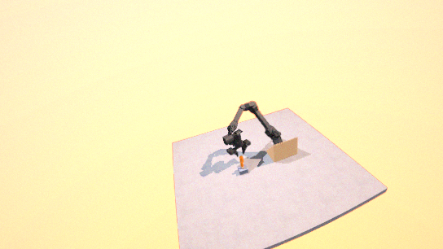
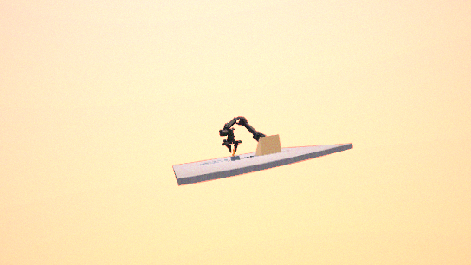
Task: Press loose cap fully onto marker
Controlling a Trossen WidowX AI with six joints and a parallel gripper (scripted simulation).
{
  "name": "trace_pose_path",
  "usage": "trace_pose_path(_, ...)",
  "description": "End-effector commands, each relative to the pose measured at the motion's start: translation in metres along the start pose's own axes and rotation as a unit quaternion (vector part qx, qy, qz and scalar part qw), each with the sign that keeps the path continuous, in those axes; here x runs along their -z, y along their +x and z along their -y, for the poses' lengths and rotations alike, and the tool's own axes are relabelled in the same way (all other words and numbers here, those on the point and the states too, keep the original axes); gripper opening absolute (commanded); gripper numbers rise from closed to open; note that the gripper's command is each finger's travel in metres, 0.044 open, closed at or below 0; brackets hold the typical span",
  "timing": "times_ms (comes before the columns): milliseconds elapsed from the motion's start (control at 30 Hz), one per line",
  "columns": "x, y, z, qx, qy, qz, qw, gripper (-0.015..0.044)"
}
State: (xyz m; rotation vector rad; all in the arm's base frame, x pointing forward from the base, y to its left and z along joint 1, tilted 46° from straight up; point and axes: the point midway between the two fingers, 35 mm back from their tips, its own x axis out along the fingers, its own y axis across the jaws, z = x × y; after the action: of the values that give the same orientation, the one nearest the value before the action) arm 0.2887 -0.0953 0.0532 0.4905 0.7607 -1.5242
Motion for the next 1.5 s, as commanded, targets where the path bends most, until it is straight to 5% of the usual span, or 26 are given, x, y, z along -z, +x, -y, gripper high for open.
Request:
trace_pose_path(0,0.000,0.008,0.001,0.003,-0.003,0.001,1.000,0.0239)
trace_pose_path(933,-0.001,0.050,0.002,0.003,-0.002,0.003,1.000,0.0239)
trace_pose_path(1067,-0.001,0.050,0.002,0.003,-0.002,0.003,1.000,0.0134)
trace_pose_path(1367,-0.001,0.050,0.001,0.003,-0.002,0.003,1.000,0.0074)
trace_pose_path(1467,0.000,0.047,-0.002,-0.007,-0.009,0.002,1.000,0.0000)
